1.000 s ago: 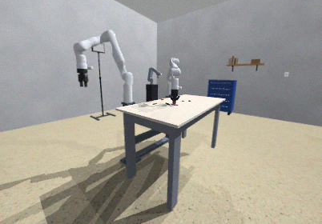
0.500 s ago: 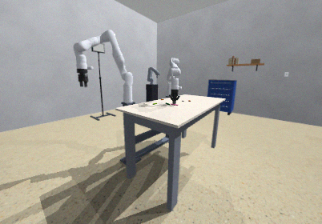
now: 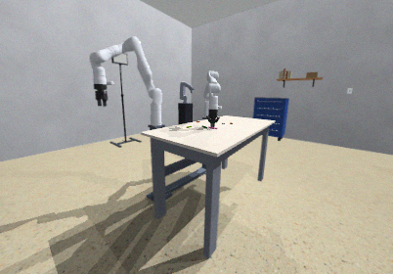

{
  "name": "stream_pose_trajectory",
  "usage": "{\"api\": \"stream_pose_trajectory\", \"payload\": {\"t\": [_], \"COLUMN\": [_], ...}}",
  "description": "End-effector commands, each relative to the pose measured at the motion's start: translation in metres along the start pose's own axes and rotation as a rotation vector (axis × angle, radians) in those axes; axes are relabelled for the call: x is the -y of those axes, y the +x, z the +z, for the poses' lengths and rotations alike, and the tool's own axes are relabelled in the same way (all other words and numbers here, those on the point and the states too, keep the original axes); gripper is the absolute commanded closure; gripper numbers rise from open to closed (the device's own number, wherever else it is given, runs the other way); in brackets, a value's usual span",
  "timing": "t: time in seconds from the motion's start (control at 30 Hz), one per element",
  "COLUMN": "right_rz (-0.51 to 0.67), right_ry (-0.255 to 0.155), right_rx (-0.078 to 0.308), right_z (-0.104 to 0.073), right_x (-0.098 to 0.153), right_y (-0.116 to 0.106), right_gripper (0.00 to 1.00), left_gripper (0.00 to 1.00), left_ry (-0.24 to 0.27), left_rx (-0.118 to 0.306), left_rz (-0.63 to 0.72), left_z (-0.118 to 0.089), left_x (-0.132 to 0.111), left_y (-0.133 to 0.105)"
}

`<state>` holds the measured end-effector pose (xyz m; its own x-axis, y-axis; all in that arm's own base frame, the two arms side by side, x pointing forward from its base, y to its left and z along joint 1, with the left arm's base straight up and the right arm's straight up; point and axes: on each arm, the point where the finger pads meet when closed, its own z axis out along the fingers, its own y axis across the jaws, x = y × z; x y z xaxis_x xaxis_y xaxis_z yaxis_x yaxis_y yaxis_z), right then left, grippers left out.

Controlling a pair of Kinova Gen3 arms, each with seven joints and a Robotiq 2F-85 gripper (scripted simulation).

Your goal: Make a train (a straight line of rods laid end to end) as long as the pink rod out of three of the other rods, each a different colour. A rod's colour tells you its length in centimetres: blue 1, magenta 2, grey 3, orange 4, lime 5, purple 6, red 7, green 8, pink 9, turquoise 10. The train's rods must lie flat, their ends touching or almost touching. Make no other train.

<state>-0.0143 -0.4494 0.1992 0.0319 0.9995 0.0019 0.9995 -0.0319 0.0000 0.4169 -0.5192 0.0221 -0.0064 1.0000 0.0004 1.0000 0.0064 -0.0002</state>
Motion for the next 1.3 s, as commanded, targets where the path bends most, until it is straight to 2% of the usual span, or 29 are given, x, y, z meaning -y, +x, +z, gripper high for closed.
{"api": "stream_pose_trajectory", "payload": {"t": [0.0, 0.13, 0.37, 0.43, 0.6, 1.27], "right_rz": [0.0, 0.0, 0.0, 0.0, 0.0, 0.0], "right_ry": [0.0, 0.0, 0.0, 0.0, 0.0, 0.0], "right_rx": [0.002, 0.002, 0.002, 0.002, 0.002, 0.002], "right_z": [-0.001, -0.001, -0.001, -0.001, -0.001, -0.001], "right_x": [0.0, 0.0, 0.0, 0.0, 0.0, 0.0], "right_y": [0.0, 0.0, 0.0, 0.0, 0.0, 0.0], "right_gripper": [0.002, 0.002, 0.002, 0.002, 0.002, 0.002], "left_gripper": [0.827, 0.827, 0.827, 0.827, 0.827, 0.827], "left_ry": [-0.002, -0.002, -0.002, -0.002, -0.002, -0.001], "left_rx": [0.002, 0.002, 0.002, 0.002, 0.002, 0.003], "left_rz": [0.0, 0.0, 0.0, 0.0, 0.0, 0.014], "left_z": [-0.006, -0.025, -0.077, -0.077, -0.099, -0.102], "left_x": [-0.001, -0.001, 0.0, 0.0, 0.0, 0.0], "left_y": [-0.001, -0.001, -0.001, -0.001, -0.001, 0.004]}}
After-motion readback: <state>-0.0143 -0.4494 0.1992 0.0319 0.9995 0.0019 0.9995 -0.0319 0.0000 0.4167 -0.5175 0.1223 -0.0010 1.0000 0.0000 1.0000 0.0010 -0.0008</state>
